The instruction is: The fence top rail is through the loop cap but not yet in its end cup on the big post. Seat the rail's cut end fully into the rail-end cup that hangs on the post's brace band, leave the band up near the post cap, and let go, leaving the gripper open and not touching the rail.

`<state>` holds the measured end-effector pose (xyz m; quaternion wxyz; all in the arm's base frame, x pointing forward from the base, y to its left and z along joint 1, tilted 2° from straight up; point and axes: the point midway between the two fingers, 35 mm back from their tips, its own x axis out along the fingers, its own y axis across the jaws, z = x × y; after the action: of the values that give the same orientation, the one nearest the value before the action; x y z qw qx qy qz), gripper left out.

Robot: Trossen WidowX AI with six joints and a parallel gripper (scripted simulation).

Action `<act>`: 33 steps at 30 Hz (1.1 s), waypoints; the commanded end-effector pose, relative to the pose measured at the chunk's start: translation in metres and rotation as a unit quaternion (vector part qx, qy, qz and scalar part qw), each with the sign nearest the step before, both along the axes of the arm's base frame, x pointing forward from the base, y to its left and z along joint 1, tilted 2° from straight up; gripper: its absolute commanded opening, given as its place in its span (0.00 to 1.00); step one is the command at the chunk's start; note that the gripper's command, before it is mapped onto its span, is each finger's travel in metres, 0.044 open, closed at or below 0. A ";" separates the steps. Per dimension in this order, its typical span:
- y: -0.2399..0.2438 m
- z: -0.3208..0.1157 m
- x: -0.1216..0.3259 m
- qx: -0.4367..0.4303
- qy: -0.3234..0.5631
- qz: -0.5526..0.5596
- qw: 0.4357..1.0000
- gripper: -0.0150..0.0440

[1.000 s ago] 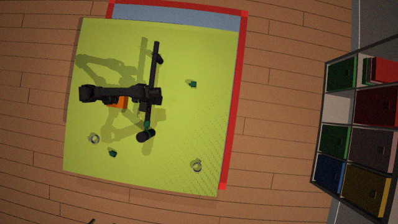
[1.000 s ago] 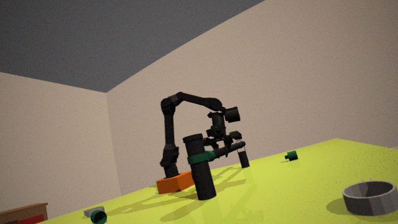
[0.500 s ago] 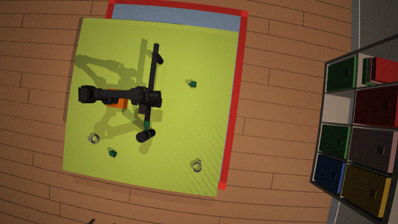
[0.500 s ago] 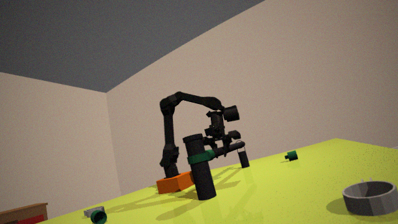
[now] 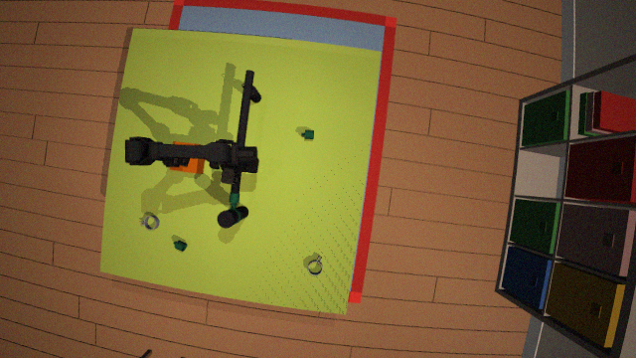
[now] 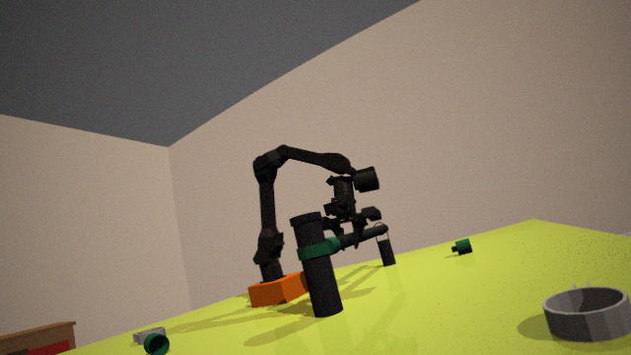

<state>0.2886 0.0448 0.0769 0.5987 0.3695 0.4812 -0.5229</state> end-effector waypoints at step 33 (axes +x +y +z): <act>0.048 0.083 -0.010 0.000 -0.001 0.004 1.000 1.00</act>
<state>0.2805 0.0898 0.1478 0.6025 0.3655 0.4817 -0.5210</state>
